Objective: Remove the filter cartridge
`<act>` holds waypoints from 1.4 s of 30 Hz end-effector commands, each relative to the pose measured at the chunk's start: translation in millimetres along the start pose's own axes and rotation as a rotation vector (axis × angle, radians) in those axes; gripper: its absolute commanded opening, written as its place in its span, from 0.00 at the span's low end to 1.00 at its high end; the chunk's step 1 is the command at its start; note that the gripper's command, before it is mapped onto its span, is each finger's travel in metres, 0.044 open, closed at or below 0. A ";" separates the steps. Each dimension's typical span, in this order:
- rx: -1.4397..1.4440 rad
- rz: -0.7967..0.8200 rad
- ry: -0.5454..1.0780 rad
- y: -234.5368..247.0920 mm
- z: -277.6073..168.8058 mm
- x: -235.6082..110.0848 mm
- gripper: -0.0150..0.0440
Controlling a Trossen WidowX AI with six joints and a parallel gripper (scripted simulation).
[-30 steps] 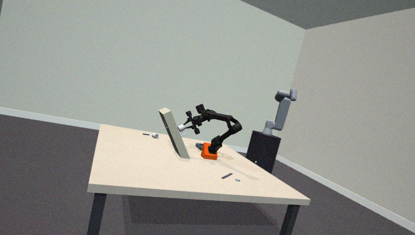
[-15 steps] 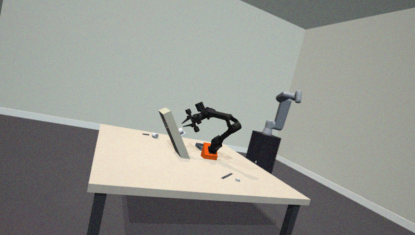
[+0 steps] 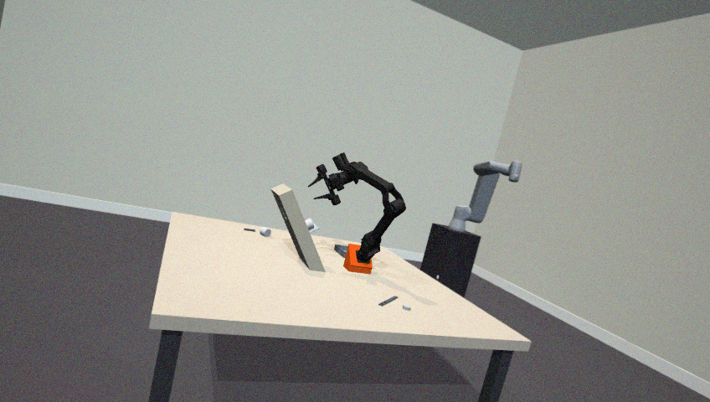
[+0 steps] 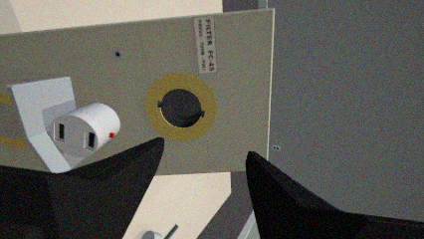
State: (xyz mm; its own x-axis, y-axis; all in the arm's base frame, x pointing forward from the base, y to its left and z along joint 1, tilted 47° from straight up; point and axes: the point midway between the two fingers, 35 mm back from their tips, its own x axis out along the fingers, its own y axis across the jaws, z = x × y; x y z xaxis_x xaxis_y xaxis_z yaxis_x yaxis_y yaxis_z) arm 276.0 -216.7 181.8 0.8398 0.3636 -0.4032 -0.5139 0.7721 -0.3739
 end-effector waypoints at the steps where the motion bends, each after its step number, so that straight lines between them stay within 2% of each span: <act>1: -0.015 -0.013 -0.003 -22.3 7.1 -20.5 0.88; 3: -0.015 -0.013 -0.004 -23.2 7.4 -21.6 0.97; 5: 0.064 0.008 0.006 -17.4 4.5 -18.0 0.88; 8: 0.414 0.096 0.062 9.9 -7.2 -3.4 0.77; 14: 1.141 0.258 0.282 75.2 -24.2 17.6 0.77; 16: 1.286 0.283 0.346 89.5 -26.3 20.0 0.77; 25: 1.304 0.286 0.354 91.6 -26.7 21.3 0.77; 42: 1.303 0.284 0.355 101.6 -29.8 46.6 0.77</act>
State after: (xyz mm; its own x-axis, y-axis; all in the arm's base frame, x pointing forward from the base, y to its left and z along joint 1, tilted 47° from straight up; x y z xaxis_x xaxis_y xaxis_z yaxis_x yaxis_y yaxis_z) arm 255.1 -140.0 102.5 0.5401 0.5892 -0.6009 0.0385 0.6960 0.7170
